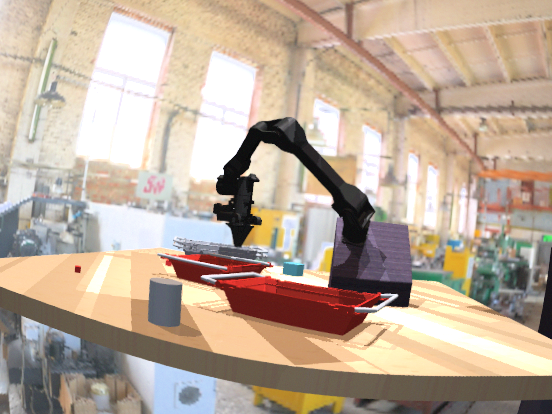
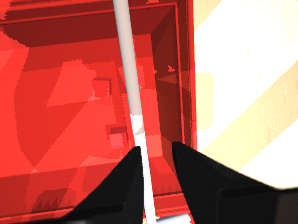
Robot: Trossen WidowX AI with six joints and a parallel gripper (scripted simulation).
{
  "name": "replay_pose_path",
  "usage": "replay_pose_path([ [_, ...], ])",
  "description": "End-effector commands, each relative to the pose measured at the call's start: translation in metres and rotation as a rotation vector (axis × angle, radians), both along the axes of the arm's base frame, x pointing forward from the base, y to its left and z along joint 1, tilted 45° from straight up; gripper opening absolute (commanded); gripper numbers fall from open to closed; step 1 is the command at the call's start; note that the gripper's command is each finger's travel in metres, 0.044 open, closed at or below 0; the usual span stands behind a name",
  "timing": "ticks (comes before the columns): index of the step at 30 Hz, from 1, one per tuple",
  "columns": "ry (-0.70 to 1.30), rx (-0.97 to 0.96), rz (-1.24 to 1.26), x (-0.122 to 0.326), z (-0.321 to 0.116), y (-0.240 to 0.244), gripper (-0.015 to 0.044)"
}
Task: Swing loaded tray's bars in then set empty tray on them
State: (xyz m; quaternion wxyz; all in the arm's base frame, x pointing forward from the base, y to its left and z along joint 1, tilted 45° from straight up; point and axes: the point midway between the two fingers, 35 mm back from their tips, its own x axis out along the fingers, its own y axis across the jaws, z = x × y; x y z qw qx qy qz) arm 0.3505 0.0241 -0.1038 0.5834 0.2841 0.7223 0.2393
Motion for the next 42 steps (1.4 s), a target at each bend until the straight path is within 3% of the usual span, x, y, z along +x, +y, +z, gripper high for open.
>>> replay_pose_path([
  [1, -0.017, -0.01, -0.008, 0.015, 0.025, -0.03, 0.0084],
  [7, -0.016, -0.01, -0.007, 0.023, 0.09, -0.091, 0.0084],
  [10, -0.016, -0.009, -0.006, 0.022, 0.1, -0.099, 0.0084],
  [11, -0.016, -0.011, -0.013, 0.024, 0.075, -0.075, 0.0084],
  [12, -0.013, -0.016, -0.014, 0.027, 0.078, -0.068, 0.0084],
  [23, -0.003, -0.048, -0.018, 0.05, 0.135, 0.086, 0.0084],
  [31, -0.016, 0.002, -0.001, 0.033, 0.181, 0.192, 0.0084],
  [42, -0.015, 0.008, 0.002, 0.03, 0.177, 0.209, 0.0084],
])
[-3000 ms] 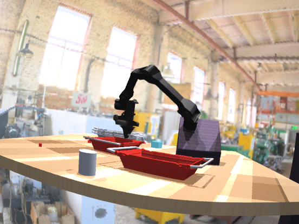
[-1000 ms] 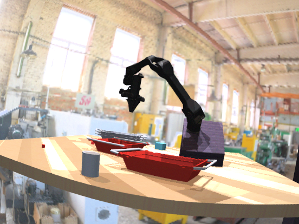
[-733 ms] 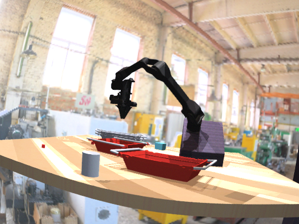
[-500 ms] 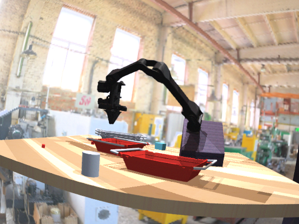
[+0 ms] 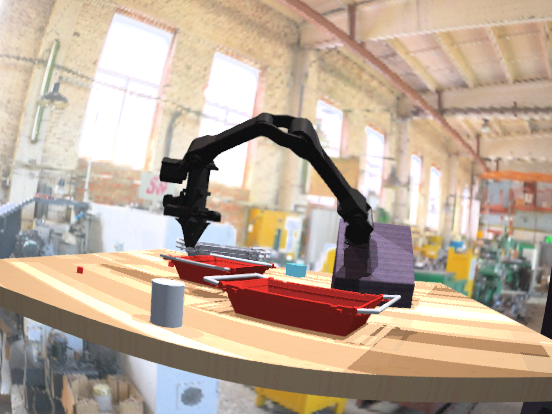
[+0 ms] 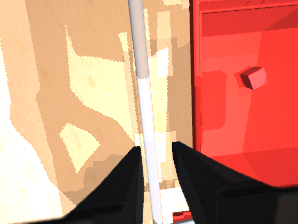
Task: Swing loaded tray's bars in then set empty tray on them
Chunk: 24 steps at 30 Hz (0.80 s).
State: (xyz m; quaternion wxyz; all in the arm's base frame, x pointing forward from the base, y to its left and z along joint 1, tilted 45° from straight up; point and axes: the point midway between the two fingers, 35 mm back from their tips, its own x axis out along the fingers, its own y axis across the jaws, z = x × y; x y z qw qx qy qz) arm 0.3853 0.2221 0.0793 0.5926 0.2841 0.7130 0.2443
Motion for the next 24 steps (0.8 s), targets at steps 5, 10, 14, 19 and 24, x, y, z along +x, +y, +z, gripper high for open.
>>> replay_pose_path([
  [5, 0.012, 0.002, 0.006, -0.009, -0.026, 0.03, 0.0084],
  [10, 0.012, 0.004, 0.006, -0.013, -0.039, 0.044, 0.0084],
  [14, 0.012, 0.004, 0.006, -0.013, -0.039, 0.044, 0.0084],
  [19, 0.012, 0.004, 0.006, -0.013, -0.039, 0.044, 0.0084],
  [24, 0.012, 0.003, 0.006, -0.012, -0.035, 0.028, 0.0084],
])
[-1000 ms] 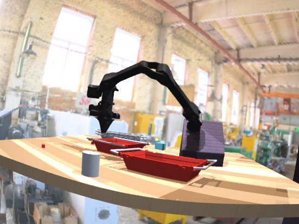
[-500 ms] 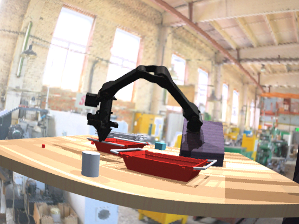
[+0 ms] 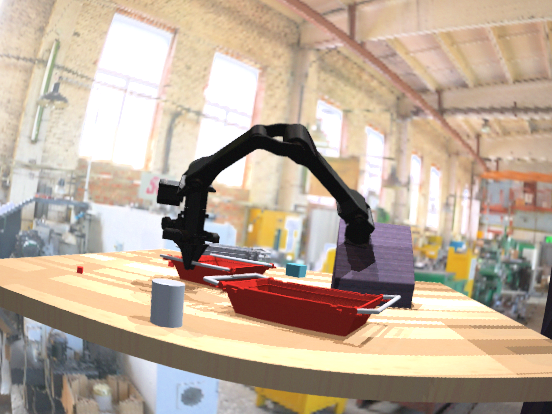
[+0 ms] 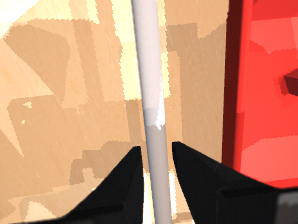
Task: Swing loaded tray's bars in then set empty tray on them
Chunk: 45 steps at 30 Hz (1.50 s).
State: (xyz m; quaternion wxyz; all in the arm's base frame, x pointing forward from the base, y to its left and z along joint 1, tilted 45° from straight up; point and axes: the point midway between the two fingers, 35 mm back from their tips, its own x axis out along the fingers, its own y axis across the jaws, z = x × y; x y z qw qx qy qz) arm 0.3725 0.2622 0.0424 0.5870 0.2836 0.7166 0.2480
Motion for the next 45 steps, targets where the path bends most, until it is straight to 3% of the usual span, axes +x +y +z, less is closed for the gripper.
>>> replay_pose_path([
  [1, 0.002, -0.004, -0.004, 0.001, 0.004, -0.018, 0.0084],
  [21, 0.003, -0.005, -0.004, -0.001, -0.013, -0.056, 0.0084],
  [30, 0.003, -0.006, -0.004, -0.008, -0.045, -0.06, 0.0084],
  [41, 0.002, -0.007, -0.004, 0.001, -0.011, -0.087, 0.0084],
  [45, 0.006, -0.01, -0.009, -0.001, -0.019, -0.084, 0.0084],
])
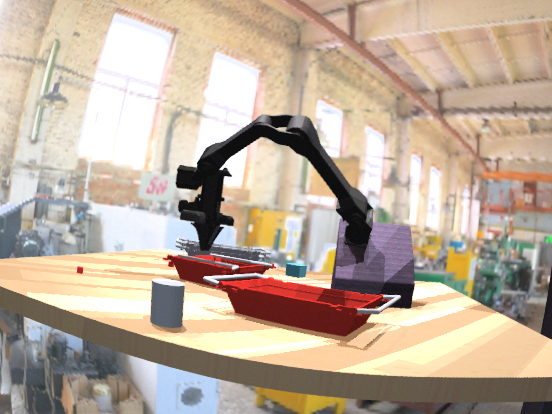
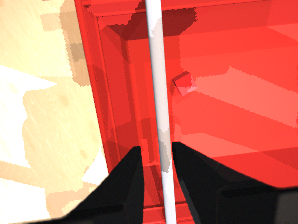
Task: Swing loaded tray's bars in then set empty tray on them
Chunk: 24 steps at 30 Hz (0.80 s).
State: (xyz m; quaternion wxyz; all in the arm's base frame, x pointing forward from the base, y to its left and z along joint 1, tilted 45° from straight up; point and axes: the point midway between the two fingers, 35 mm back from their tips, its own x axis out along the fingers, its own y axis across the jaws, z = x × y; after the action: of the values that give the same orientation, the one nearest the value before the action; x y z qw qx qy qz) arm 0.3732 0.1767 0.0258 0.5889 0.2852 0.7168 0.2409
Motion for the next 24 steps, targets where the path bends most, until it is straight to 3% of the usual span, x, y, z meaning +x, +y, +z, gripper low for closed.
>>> replay_pose_path([
  [1, 0.004, -0.001, 0.003, -0.0013, -0.002, 0.0017, 0.0084],
  [20, 0.004, -0.001, 0.003, -0.0013, -0.002, 0.0017, 0.0084],
  [24, 0.004, -0.001, 0.003, -0.0013, -0.002, 0.0017, 0.0],
])
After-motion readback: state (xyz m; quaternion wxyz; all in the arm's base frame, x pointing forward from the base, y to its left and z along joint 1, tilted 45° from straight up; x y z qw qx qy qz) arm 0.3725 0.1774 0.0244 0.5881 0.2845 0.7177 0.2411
